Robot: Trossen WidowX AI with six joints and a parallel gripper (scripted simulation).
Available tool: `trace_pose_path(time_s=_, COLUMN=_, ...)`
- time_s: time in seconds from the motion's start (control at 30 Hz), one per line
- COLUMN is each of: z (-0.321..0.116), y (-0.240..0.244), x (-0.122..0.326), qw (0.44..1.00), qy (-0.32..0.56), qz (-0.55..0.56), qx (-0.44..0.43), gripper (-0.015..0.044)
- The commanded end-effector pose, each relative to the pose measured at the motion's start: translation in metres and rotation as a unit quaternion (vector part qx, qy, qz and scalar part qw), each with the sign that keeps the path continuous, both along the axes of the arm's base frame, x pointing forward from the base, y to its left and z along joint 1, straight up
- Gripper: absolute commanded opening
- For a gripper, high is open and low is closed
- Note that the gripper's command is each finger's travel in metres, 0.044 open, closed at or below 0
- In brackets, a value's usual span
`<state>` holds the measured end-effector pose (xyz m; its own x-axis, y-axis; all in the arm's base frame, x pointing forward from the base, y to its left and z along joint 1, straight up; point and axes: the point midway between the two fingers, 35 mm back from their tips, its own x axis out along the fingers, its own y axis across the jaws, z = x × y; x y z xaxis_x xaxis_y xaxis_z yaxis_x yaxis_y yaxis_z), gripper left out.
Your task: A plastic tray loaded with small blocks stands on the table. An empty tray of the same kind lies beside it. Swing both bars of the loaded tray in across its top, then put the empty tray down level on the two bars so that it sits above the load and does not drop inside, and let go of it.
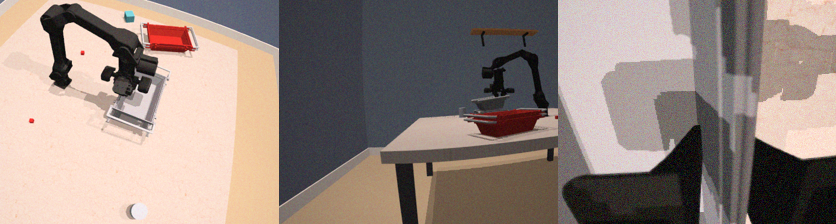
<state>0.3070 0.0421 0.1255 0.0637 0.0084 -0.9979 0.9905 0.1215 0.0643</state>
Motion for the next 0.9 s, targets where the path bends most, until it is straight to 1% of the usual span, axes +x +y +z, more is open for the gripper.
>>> trace_pose_path(time_s=0.0, z=-0.0080, y=-0.0029, x=-0.0071, qw=1.000, qy=0.021, qz=-0.005, qx=-0.003, gripper=0.0044)
trace_pose_path(time_s=0.87, z=-0.0080, y=-0.0029, x=-0.0071, qw=1.000, qy=0.021, qz=-0.005, qx=-0.003, gripper=0.0425)
